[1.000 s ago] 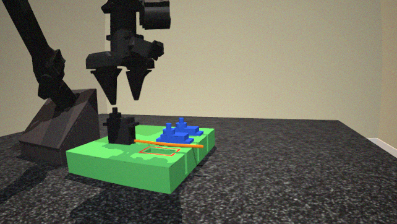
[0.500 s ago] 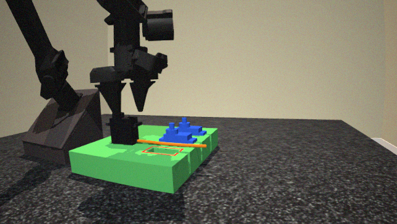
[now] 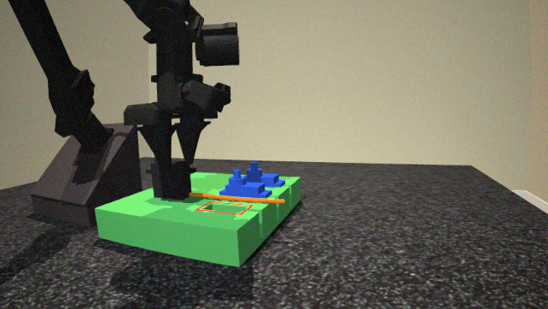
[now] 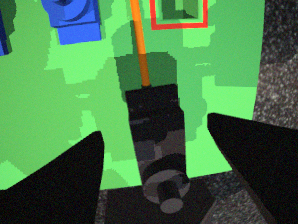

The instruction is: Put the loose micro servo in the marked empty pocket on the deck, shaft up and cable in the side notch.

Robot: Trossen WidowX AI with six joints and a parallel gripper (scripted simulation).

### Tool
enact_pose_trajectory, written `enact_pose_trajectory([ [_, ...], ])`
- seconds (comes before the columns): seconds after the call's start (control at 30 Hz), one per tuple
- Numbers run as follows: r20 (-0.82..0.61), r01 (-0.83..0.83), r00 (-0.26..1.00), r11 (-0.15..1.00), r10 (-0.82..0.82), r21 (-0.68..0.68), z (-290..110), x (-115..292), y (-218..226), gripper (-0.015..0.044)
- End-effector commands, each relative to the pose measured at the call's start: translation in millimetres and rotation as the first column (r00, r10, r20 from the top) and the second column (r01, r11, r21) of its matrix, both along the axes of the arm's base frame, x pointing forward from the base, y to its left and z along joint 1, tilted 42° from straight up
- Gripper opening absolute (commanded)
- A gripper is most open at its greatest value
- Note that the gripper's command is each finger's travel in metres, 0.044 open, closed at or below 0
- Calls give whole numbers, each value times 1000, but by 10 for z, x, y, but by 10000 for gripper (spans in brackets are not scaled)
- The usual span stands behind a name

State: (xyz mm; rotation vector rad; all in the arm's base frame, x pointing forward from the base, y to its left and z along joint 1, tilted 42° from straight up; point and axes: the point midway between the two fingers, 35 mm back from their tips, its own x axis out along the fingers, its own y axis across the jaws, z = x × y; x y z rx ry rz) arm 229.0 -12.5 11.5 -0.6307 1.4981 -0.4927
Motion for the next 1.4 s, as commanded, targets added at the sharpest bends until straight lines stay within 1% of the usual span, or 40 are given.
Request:
enact_pose_trajectory([
  [0.0, -6, -5, 1000, 1000, 5, -5, -7, -11, -11, 230],
  [0.13, -6, -5, 1000, 1000, 5, -5, -7, -11, -11, 125],
  [0.3, -6, -5, 1000, 1000, 5, -5, -7, -11, -11, 92],
  [0.4, -7, -5, 1000, 1000, 5, -4, 30, -10, 25, 13],
  [0.43, -7, -5, 1000, 1000, 5, -4, 56, -11, 48, 0],
  [0.63, -7, -5, 1000, 1000, 5, -4, 222, -86, 173, 0],
  [1.1, -7, -5, 1000, 1000, 5, -3, 165, -18, 249, 0],
  [1.37, -7, -5, 1000, 1000, 5, -5, 327, -10, 64, 0],
])
